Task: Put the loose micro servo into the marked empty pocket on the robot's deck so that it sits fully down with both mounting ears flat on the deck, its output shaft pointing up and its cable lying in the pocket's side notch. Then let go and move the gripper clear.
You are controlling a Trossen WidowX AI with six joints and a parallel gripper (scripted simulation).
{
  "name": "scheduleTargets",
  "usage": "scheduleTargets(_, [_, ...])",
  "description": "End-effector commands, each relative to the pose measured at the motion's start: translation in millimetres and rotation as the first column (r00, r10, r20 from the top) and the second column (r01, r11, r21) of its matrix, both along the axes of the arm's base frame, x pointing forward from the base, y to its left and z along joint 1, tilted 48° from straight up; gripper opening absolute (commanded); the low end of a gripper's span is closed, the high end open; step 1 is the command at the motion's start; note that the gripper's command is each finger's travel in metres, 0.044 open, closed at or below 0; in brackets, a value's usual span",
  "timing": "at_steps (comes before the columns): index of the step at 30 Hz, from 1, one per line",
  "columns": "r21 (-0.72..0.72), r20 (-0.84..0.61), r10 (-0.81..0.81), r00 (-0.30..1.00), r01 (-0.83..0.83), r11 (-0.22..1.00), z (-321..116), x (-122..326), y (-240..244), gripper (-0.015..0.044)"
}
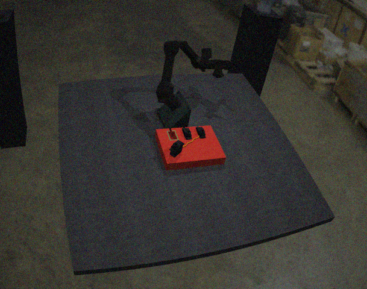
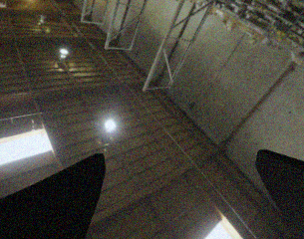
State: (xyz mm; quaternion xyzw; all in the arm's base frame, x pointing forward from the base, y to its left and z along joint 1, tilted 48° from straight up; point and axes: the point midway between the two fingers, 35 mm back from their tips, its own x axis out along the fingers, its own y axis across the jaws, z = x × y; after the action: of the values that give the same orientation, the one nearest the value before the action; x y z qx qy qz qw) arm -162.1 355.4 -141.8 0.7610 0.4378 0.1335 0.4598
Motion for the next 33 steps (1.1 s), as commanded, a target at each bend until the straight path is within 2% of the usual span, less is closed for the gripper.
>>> scheduleTargets(1, [0.001,-0.002,-0.001,1.000,0.001,1.000,0,0,0,0.0426])
scheduleTargets(2, [-0.001,-0.006,-0.003,1.000,0.003,1.000,0,1,1,0.0440])
scheduleTargets(10, [-0.010,-0.082,-0.040,0.996,0.039,0.999,-1,15,10,0.0440])
scheduleTargets(20, [0.034,-0.241,-0.145,0.960,0.158,0.987,7,45,28,0.0440])
scheduleTargets(33, [0.073,-0.357,-0.256,0.898,0.300,0.951,18,83,41,0.0440])
